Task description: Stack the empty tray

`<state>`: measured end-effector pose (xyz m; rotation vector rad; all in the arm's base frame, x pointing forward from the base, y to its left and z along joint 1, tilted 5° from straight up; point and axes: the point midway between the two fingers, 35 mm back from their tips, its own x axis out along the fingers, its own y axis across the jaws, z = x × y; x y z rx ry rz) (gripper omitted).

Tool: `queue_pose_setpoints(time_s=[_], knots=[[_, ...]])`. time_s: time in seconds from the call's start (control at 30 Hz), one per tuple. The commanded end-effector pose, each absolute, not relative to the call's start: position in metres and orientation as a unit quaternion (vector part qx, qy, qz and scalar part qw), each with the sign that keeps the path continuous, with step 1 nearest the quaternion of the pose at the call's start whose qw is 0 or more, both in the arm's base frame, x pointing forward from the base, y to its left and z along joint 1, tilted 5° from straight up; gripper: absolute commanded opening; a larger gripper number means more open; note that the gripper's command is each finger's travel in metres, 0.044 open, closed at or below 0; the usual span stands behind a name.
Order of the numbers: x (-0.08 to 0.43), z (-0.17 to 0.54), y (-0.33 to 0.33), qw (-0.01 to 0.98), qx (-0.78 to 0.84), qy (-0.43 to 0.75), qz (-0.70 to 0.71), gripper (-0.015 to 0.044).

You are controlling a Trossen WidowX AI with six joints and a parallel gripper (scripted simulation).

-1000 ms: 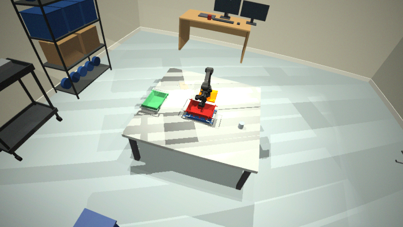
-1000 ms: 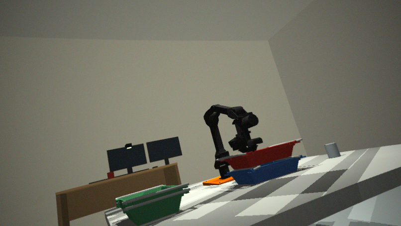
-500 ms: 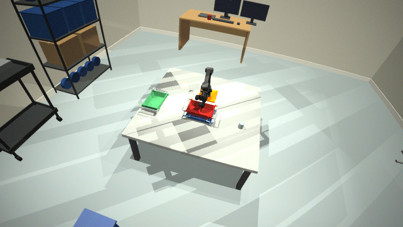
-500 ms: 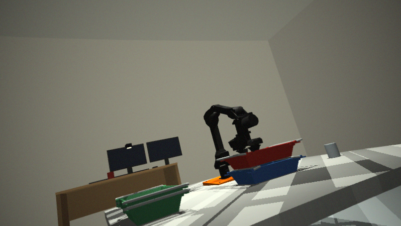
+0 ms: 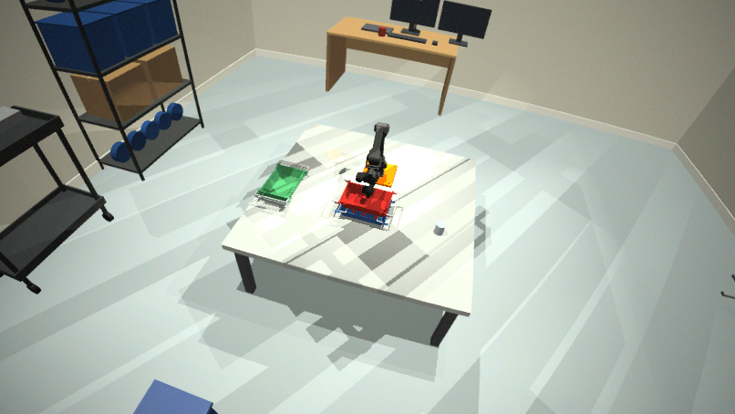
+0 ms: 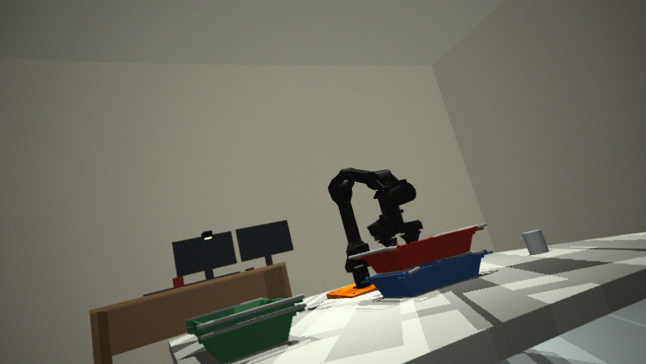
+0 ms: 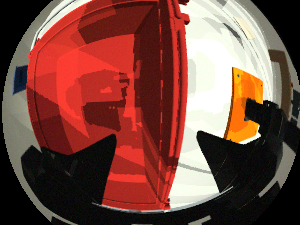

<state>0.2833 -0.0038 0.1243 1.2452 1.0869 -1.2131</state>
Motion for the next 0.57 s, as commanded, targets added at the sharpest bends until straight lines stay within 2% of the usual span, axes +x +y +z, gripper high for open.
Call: queue_pose_setpoints(time_s=[0.0,0.53], knots=[[0.287,0.139,-0.003,0.521,0.522,0.451,-0.503,0.044],[0.279,0.216,0.001,0.52,0.521,0.452,-0.503,0.044]])
